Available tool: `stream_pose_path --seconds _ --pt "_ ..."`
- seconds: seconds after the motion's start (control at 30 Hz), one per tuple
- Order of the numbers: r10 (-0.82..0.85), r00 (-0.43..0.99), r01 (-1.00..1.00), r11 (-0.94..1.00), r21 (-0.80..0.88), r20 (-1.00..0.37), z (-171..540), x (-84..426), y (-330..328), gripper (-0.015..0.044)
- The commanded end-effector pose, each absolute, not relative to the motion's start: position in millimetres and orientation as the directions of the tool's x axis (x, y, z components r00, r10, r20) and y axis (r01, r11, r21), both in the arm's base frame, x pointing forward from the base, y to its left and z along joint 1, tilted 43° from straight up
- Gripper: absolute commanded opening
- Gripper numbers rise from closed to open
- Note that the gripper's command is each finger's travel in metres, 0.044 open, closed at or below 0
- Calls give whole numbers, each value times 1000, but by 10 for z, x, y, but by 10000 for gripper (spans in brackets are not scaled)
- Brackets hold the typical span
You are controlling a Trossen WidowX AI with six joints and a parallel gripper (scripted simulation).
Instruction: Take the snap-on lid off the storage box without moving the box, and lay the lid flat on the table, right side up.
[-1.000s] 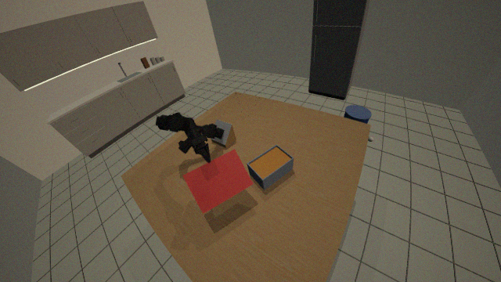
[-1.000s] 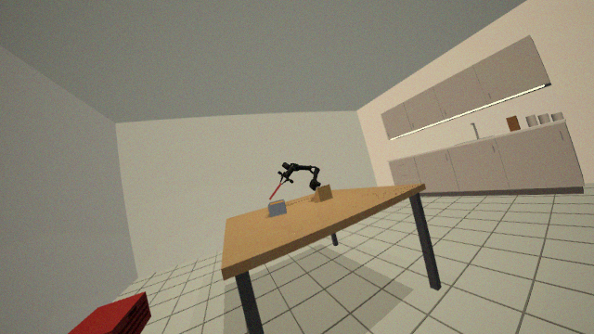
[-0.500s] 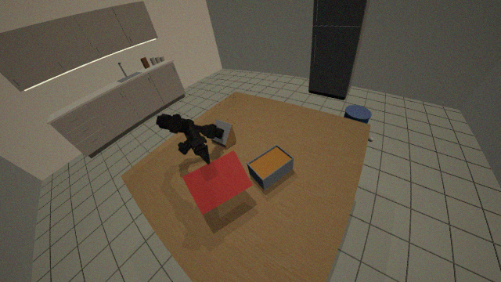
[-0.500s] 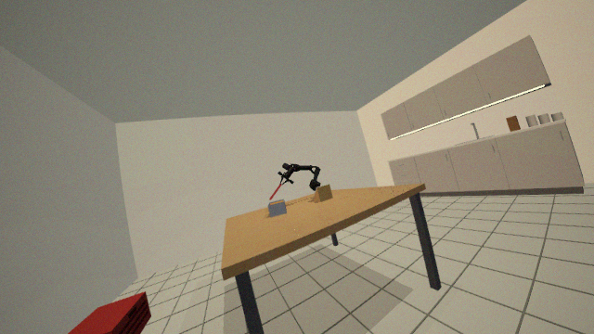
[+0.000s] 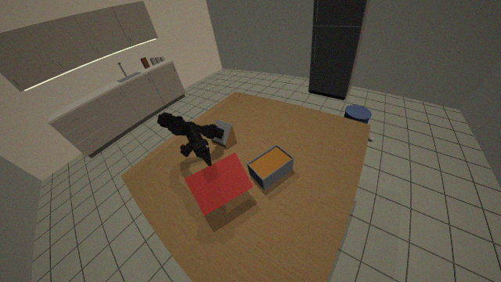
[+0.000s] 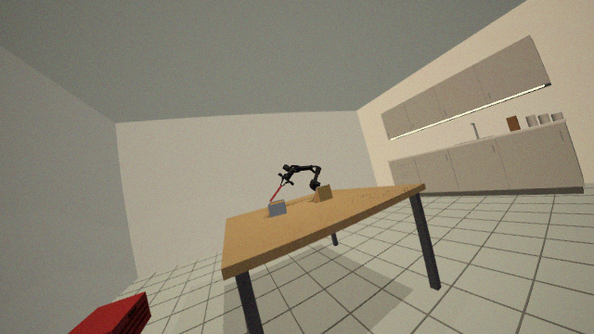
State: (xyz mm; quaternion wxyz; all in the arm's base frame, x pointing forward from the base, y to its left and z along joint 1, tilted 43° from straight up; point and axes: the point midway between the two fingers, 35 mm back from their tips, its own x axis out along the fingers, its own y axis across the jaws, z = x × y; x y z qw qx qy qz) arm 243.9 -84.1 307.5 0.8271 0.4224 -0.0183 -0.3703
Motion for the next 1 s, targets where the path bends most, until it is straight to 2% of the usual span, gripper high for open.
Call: stream_pose_path --seconds 0.0,0.97 --pt "-620 734 587 374 718 -276 3066 2437 -855 0" --pt "-621 735 585 375 719 -274 2905 2438 -1013 0"
